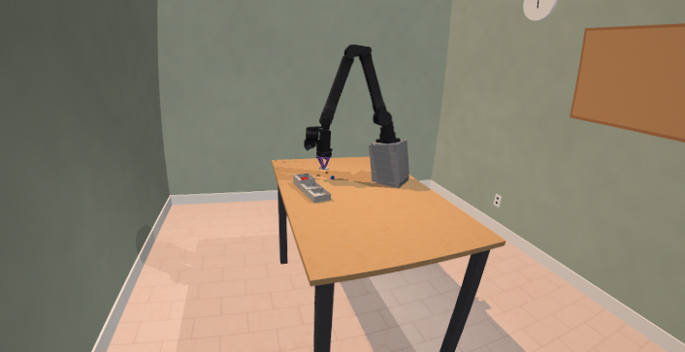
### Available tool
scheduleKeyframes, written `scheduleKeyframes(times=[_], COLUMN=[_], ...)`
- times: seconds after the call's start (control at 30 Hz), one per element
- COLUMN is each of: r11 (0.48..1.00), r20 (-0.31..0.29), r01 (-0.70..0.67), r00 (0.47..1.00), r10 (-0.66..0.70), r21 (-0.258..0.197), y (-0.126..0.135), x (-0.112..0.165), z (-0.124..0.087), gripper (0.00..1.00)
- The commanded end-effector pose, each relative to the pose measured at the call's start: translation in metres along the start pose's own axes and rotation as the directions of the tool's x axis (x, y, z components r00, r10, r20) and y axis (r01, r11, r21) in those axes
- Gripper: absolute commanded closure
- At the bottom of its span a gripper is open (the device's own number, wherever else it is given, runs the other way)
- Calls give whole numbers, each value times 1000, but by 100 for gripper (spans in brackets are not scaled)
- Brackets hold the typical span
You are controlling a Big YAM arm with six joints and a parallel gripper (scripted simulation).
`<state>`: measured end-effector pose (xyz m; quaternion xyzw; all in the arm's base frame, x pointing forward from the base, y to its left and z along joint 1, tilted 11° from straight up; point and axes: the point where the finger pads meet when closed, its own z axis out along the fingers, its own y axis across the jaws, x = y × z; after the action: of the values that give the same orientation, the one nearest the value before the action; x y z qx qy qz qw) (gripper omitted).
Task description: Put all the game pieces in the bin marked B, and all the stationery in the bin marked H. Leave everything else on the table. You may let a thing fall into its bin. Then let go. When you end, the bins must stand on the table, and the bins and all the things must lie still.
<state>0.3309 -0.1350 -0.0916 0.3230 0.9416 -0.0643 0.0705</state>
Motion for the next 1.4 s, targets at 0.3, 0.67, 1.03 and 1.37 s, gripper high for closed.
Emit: scheduleKeyframes(times=[0.3,0.67,1.03,1.37], r11=[1000,1000,1000,1000], r20=[54,55,26,47], r01=[-5,-5,-5,-8], r00=[999,998,1000,999], r10=[6,5,5,9], r21=[-16,-17,-5,-13], y=[11,11,3,4], x=[-24,-25,-5,-9], z=[-16,-17,-20,-19], gripper=[80,80,80,80])
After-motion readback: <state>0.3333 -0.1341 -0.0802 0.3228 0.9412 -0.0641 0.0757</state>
